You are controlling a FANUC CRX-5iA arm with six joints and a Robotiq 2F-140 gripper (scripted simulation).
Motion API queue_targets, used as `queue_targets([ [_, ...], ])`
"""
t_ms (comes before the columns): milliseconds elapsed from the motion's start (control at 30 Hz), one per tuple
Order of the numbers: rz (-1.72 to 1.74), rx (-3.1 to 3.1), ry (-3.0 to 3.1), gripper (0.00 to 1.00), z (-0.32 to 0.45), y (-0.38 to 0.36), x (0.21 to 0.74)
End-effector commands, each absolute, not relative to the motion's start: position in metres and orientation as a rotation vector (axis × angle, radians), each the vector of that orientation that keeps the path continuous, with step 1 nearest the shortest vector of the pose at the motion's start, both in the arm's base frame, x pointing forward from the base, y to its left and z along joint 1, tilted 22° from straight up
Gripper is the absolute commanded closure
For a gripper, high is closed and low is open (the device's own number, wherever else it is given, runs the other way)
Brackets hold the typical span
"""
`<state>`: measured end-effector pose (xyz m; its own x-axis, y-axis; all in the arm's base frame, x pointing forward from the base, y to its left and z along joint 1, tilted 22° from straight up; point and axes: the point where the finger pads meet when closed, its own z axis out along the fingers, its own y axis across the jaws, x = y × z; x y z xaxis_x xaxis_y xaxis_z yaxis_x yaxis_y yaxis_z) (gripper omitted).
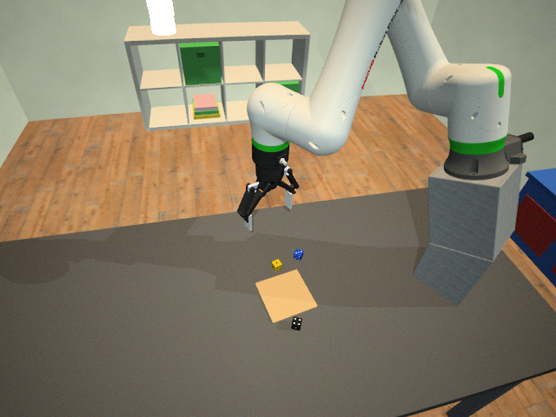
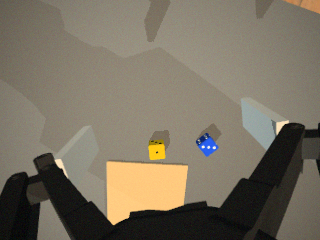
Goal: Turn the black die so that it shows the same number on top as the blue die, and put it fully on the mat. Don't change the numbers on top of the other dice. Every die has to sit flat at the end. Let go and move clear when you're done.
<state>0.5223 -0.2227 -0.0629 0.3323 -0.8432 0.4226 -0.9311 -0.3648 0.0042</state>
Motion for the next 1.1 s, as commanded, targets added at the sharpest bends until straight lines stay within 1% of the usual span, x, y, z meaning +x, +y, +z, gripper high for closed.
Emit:
queue_targets([
  [0, 0.495, 2.497, -1.397, 0.00, -0.077, -0.201, 0.483],
  [133, 0.460, 2.576, -1.267, 0.00, -0.087, -0.187, 0.456],
  [200, 0.460, 2.576, -1.267, 0.00, -0.087, -0.187, 0.456],
  [333, 0.432, 2.631, -1.167, 0.00, -0.095, -0.177, 0.435],
  [1067, 0.433, 2.632, -1.163, 0.00, -0.097, -0.177, 0.434],
])
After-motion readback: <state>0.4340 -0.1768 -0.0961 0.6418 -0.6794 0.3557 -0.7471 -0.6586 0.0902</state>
